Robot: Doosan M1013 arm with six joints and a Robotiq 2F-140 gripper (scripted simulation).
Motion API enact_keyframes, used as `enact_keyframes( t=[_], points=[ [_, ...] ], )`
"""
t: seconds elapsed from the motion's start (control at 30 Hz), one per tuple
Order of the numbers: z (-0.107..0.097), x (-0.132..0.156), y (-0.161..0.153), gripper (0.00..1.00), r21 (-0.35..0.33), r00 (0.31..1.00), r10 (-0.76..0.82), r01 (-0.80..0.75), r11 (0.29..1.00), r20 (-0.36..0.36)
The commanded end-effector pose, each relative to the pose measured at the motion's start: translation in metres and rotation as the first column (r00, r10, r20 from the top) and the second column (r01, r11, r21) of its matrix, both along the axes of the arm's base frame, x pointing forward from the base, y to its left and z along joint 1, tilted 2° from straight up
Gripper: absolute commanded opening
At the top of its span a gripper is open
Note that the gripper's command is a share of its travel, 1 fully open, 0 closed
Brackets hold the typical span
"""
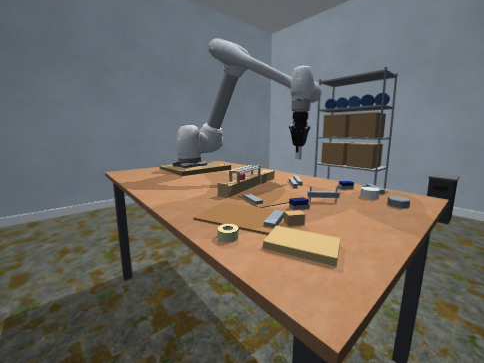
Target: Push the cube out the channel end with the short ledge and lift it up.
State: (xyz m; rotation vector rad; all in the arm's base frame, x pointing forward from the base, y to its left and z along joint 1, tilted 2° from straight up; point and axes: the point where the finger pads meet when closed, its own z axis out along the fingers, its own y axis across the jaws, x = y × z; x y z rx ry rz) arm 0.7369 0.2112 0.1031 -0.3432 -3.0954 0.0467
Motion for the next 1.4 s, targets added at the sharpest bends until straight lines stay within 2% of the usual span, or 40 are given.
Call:
enact_keyframes(
  t=[0.0, 0.07, 0.13, 0.17, 0.3, 0.43, 0.57, 0.63, 0.7, 0.73, 0.93, 1.07, 1.1, 1.33, 1.37],
  points=[
    [0.001, -0.001, 0.004, 0.0, 0.021, 0.962, 0.275, -0.275, 0.961, 0.0],
    [0.001, -0.003, 0.007, 0.0, 0.023, 0.912, 0.411, -0.411, 0.912, -0.001],
    [0.001, -0.003, 0.007, 0.0, 0.023, 0.912, 0.411, -0.411, 0.912, -0.001],
    [0.001, -0.004, 0.008, 0.0, 0.03, 0.833, 0.554, -0.554, 0.832, 0.0],
    [0.001, -0.009, 0.013, 0.0, 0.032, 0.645, 0.764, -0.764, 0.644, -0.001],
    [0.001, -0.013, 0.018, 0.0, 0.037, 0.4, 0.917, -0.916, 0.399, -0.002],
    [0.001, -0.016, 0.023, 0.0, 0.042, 0.121, 0.993, -0.992, 0.121, -0.002],
    [0.001, -0.018, 0.025, 0.0, 0.045, -0.023, 1.0, -0.999, -0.023, -0.001],
    [0.001, -0.018, 0.025, 0.0, 0.045, -0.023, 1.0, -0.999, -0.023, -0.001],
    [0.001, -0.019, 0.026, 0.0, 0.05, -0.186, 0.983, -0.981, -0.186, 0.003],
    [0.001, -0.022, 0.03, 0.0, 0.057, -0.576, 0.818, -0.816, -0.575, 0.018],
    [0.001, -0.023, 0.032, 0.0, 0.055, -0.784, 0.62, -0.618, -0.785, 0.038],
    [0.001, -0.024, 0.032, 0.0, 0.052, -0.82, 0.571, -0.569, -0.821, 0.045],
    [0.001, -0.024, 0.032, 0.0, 0.052, -0.831, 0.554, -0.552, -0.832, 0.045],
    [0.001, -0.024, 0.032, 0.23, 0.052, -0.831, 0.554, -0.552, -0.832, 0.045]
  ],
)
